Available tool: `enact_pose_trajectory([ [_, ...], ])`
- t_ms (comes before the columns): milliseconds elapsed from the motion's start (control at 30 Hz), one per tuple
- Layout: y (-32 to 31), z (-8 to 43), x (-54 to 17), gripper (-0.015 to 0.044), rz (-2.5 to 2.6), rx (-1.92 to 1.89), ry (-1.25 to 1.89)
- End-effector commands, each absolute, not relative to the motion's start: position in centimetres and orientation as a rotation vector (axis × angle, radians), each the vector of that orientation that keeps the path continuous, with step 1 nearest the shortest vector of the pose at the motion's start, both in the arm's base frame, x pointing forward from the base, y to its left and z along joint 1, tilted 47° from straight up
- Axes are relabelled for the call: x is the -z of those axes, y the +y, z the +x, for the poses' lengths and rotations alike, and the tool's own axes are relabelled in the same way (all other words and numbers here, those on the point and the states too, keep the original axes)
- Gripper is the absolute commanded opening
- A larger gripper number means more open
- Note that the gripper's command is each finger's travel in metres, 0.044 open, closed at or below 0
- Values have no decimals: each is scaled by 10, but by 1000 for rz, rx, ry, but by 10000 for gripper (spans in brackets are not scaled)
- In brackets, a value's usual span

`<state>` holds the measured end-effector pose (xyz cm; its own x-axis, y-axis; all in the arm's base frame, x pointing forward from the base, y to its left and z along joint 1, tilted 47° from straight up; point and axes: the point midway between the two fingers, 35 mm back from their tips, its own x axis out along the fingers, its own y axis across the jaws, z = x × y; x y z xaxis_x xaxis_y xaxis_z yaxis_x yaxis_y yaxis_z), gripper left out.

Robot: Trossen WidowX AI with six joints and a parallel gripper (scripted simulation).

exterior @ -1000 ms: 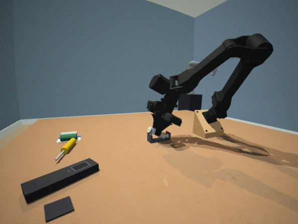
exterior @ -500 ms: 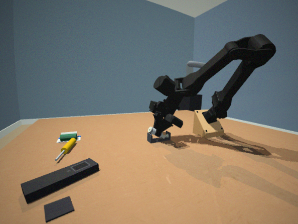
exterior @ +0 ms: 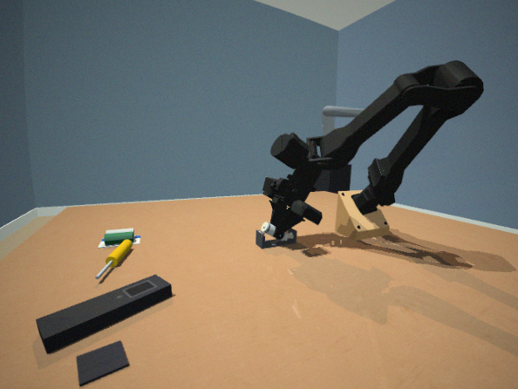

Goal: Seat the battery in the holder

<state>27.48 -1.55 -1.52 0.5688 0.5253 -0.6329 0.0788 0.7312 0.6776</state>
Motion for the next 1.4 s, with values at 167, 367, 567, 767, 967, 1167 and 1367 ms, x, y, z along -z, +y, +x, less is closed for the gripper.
enact_pose_trajectory([
  [167,-13,264,17,83,726,-290,954],
  [367,-13,260,17,83,723,-286,957],
  [567,-12,258,17,83,722,-285,960],
  [767,-12,258,17,83,722,-284,966],
  [967,-12,258,18,83,719,-287,979],
  [1167,-13,261,20,83,711,-294,1009],
  [1367,-14,263,22,83,700,-301,1039],
])
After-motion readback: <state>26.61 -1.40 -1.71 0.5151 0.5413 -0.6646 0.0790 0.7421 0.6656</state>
